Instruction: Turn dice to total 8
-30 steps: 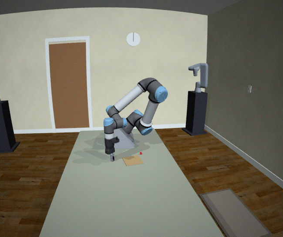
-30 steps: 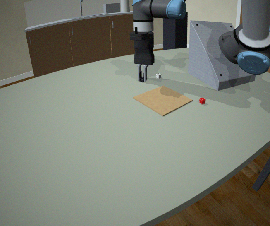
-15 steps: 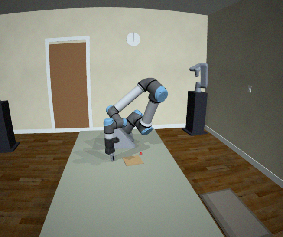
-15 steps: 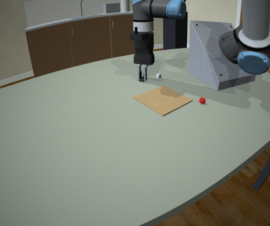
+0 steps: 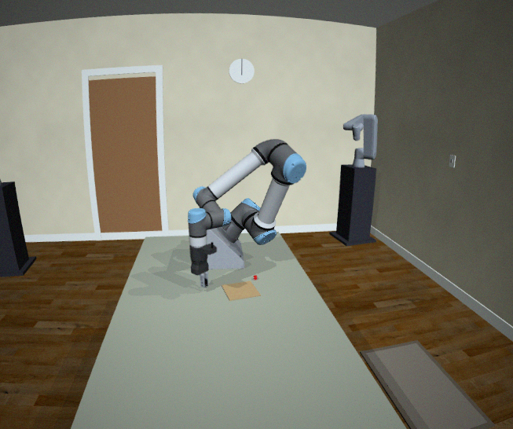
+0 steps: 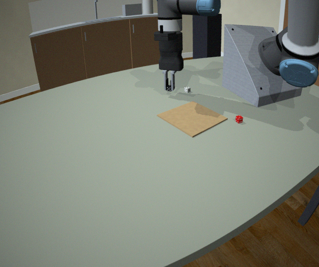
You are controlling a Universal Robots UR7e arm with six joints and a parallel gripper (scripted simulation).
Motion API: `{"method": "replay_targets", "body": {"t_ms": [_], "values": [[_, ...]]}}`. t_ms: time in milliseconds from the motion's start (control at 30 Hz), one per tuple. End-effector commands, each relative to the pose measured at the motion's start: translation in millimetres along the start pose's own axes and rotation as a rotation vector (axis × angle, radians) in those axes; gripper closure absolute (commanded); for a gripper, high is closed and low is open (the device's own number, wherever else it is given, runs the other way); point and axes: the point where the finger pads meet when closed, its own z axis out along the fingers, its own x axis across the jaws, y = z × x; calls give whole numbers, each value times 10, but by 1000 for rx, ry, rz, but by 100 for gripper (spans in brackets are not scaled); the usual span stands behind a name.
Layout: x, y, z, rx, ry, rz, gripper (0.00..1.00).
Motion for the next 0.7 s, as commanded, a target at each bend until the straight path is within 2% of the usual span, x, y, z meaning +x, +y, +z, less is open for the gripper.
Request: {"method": "replay_targets", "body": {"t_ms": [0,133,233,667], "values": [[19,2,-436,-1,3,-2,66],[19,2,-657,-1,3,-2,66],[18,2,-748,-1,3,-2,66],[18,1,-775,-1,3,-2,66]]}}
